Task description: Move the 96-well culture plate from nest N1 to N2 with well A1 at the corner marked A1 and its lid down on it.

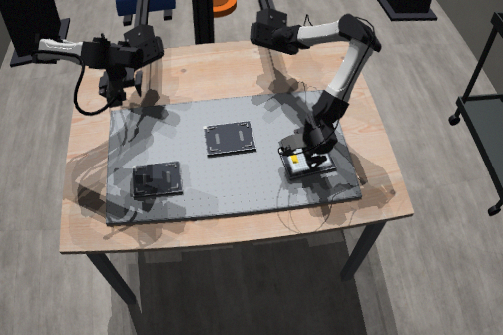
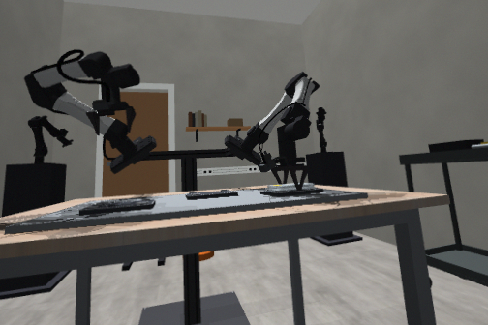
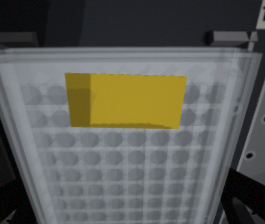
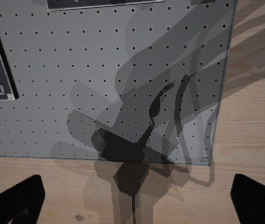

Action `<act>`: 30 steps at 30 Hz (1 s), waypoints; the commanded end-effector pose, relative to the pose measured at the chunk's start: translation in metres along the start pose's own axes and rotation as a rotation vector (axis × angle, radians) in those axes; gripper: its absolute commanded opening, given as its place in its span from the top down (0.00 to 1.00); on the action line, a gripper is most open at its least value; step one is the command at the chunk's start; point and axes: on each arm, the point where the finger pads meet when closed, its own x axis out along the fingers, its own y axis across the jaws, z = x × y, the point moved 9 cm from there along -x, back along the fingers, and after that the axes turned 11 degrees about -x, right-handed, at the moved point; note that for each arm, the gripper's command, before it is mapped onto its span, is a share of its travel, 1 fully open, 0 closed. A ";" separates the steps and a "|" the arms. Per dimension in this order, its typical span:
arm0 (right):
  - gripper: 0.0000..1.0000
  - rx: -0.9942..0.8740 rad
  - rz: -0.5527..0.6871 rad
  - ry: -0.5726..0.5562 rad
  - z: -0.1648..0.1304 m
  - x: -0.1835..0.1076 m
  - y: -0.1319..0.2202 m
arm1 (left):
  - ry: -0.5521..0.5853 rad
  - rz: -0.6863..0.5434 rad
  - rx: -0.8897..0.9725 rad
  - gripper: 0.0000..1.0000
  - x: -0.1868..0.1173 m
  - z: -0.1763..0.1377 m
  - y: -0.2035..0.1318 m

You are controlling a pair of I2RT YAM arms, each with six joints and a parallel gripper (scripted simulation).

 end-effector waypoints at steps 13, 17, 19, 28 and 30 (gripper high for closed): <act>0.00 -0.019 -0.092 0.044 0.000 -0.001 0.008 | -0.010 0.000 0.011 0.00 -0.001 0.006 -0.005; 0.00 -0.019 -0.092 0.044 0.000 -0.001 0.008 | -0.010 0.001 0.011 0.00 -0.001 0.006 -0.004; 0.00 -0.019 -0.092 0.044 0.000 -0.001 0.008 | -0.011 0.001 0.010 0.00 -0.001 0.006 -0.004; 0.00 -0.019 -0.092 0.044 0.000 -0.001 0.008 | -0.012 0.004 0.009 0.00 -0.002 0.007 -0.004; 0.00 -0.019 -0.092 0.044 0.000 -0.001 0.008 | -0.012 0.004 0.009 0.00 -0.002 0.007 -0.004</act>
